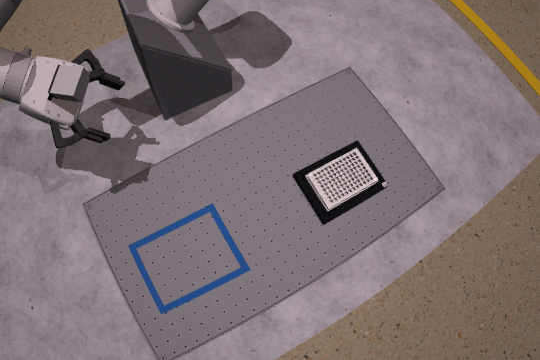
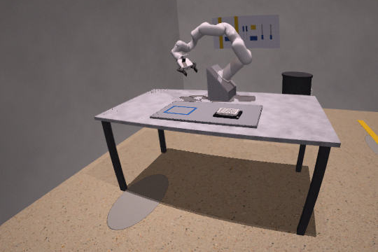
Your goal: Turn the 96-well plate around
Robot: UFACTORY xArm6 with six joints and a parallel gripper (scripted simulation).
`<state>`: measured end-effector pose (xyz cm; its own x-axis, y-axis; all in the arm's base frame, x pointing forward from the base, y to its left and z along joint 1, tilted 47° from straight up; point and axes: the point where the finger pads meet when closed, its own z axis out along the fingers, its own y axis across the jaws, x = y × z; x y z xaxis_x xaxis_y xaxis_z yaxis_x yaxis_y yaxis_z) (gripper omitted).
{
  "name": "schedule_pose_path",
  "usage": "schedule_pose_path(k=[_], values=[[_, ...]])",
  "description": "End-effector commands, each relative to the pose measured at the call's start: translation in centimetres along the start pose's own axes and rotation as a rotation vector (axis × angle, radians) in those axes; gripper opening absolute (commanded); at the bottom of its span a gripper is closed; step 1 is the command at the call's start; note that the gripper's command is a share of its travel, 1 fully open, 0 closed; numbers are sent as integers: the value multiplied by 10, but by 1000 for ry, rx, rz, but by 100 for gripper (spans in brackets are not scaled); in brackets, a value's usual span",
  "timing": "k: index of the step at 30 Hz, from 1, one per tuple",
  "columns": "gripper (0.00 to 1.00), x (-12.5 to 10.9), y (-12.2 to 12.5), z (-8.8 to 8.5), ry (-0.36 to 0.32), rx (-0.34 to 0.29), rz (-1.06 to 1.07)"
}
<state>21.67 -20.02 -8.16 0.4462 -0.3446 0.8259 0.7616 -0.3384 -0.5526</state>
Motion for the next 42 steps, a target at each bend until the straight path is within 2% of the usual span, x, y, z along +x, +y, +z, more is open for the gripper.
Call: schedule_pose_path(k=[1, 5, 7, 11, 22, 24, 32, 34, 39, 42], values=[[100, 10, 10, 8, -71, -3, 141], [100, 19, 18, 18, -122, -11, 247], [100, 19, 18, 18, -122, -11, 247], [100, 27, 26, 29, -179, -26, 366], [100, 50, 44, 61, -306, -92, 642], [100, 50, 44, 61, -306, -92, 642], [100, 66, 55, 89, -390, -171, 846], [100, 67, 56, 91, -393, -174, 854], [100, 77, 61, 109, -436, -234, 975], [100, 79, 62, 114, -445, -250, 1003]])
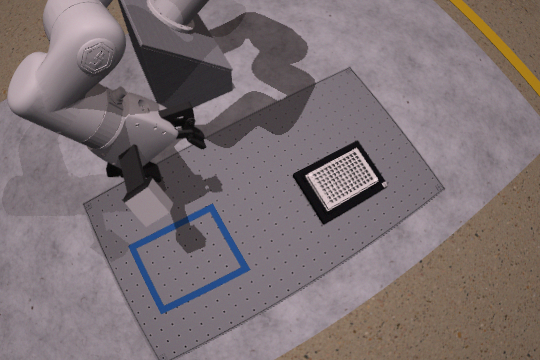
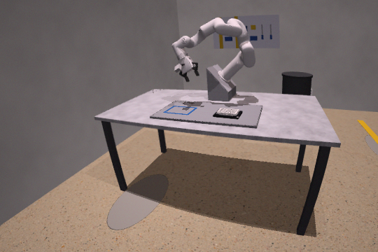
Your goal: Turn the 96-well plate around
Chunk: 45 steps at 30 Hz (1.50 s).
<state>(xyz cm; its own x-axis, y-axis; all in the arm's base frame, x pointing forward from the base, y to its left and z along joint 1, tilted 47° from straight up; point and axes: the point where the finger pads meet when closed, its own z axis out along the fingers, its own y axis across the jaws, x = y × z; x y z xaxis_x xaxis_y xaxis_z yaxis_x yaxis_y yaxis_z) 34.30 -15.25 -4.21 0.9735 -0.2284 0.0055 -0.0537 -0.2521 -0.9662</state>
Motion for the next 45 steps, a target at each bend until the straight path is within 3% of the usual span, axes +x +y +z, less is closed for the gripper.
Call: schedule_pose_path(k=[1, 25, 45], values=[[100, 11, -8, 8, -20, -46, 101], [100, 50, -53, 61, -42, -217, 498], [100, 71, -100, 118, 24, -361, 855]])
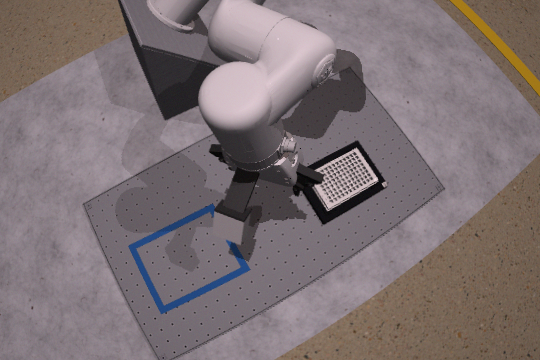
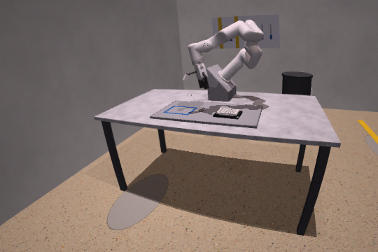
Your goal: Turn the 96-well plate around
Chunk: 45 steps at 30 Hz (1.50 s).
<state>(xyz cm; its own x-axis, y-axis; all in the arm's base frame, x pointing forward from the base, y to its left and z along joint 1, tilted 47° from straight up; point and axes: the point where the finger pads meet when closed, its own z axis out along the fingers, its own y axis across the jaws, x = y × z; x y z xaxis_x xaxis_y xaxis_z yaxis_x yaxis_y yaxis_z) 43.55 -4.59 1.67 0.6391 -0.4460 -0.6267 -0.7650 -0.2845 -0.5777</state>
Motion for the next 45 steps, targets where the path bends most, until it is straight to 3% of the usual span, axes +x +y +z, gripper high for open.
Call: schedule_pose_path(k=[1, 20, 45], values=[[100, -7, -18, 9, 23, -28, 89], [100, -39, -64, 43, 98, -75, 384], [100, -89, -110, 84, 183, -72, 705]])
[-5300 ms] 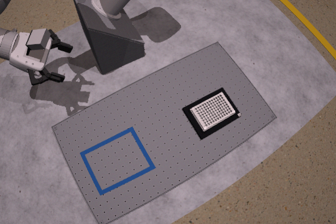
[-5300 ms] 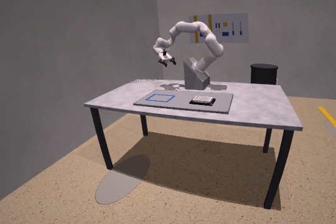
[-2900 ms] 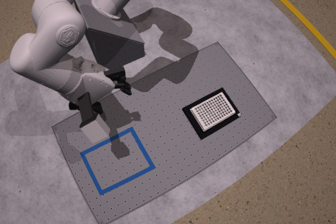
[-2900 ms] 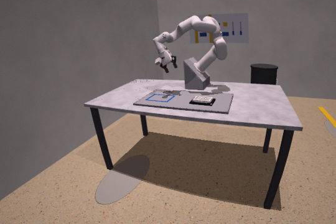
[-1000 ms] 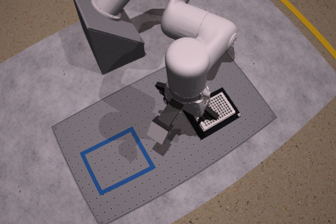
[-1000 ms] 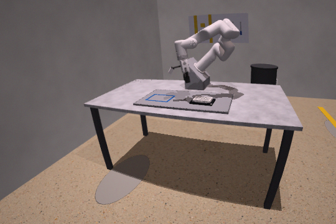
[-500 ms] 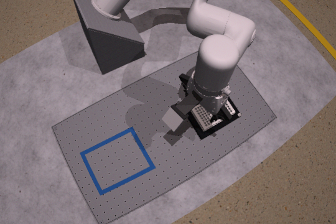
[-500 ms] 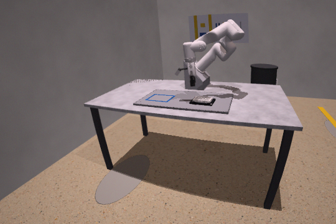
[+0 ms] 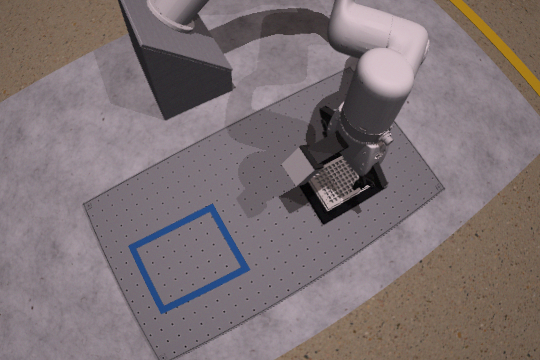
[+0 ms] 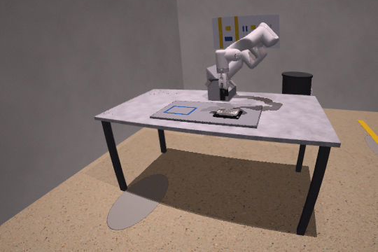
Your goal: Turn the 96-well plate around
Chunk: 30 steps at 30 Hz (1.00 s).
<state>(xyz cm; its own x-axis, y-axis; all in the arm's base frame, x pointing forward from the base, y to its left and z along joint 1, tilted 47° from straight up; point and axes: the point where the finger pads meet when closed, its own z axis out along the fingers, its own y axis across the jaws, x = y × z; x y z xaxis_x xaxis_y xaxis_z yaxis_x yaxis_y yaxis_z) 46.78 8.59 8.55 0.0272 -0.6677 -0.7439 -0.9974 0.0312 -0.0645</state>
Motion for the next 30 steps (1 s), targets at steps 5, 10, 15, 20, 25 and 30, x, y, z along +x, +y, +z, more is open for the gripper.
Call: schedule_pose_path(k=[5, 10, 15, 20, 25, 30], values=[[100, -21, -1, 6, 20, 7, 78], [100, -21, -1, 6, 20, 7, 78], [100, -21, -1, 6, 20, 7, 78], [100, -21, -1, 10, 20, 7, 78], [100, -21, -1, 18, 20, 7, 78], [100, -21, -1, 23, 19, 7, 78]])
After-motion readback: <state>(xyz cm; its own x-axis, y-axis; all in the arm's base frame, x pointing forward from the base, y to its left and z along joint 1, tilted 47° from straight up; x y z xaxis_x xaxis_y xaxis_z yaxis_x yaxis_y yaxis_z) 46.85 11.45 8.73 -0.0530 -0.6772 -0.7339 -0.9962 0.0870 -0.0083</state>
